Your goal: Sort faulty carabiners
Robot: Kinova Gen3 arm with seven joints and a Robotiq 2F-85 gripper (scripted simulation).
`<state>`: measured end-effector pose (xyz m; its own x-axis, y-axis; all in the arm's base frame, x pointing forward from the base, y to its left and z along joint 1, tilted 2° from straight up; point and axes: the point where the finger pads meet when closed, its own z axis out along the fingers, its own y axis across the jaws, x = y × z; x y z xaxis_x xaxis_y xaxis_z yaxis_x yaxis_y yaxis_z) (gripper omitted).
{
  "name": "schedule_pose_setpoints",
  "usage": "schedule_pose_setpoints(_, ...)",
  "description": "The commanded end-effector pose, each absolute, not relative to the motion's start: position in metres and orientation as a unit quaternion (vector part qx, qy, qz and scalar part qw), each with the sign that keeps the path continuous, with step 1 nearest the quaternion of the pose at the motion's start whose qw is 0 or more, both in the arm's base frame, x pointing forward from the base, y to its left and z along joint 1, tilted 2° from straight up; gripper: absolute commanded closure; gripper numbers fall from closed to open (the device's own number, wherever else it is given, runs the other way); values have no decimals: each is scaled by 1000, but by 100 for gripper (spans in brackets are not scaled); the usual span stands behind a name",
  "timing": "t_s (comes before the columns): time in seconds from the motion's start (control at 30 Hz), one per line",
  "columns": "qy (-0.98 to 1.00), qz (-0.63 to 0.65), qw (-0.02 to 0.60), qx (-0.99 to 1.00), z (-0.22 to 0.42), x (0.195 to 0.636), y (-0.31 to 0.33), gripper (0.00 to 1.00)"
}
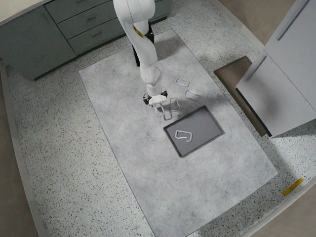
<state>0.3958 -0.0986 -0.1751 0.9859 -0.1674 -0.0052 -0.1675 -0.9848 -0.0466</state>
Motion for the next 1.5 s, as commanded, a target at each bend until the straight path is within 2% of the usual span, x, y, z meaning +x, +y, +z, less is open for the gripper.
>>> schedule_pose_setpoints(0.0,84,-4,21,-996,-164,398,-105,100)
schedule_pose_setpoints(0.33,84,-4,21,-996,-164,398,-105,100)
schedule_pose_setpoints(0.37,89,-6,22,-996,-162,449,-54,100)
schedule_pose_setpoints(0.5,89,-6,22,-996,-161,470,-32,100)
schedule_pose_setpoints(0.9,89,-6,22,-996,-161,470,-32,100)
schedule_pose_setpoints(0.93,90,-8,22,-996,-157,519,15,100)
schedule_pose_setpoints(1.07,90,-8,22,-996,-156,540,37,100)
schedule_pose_setpoints(1.47,90,-8,22,-996,-156,540,37,100)
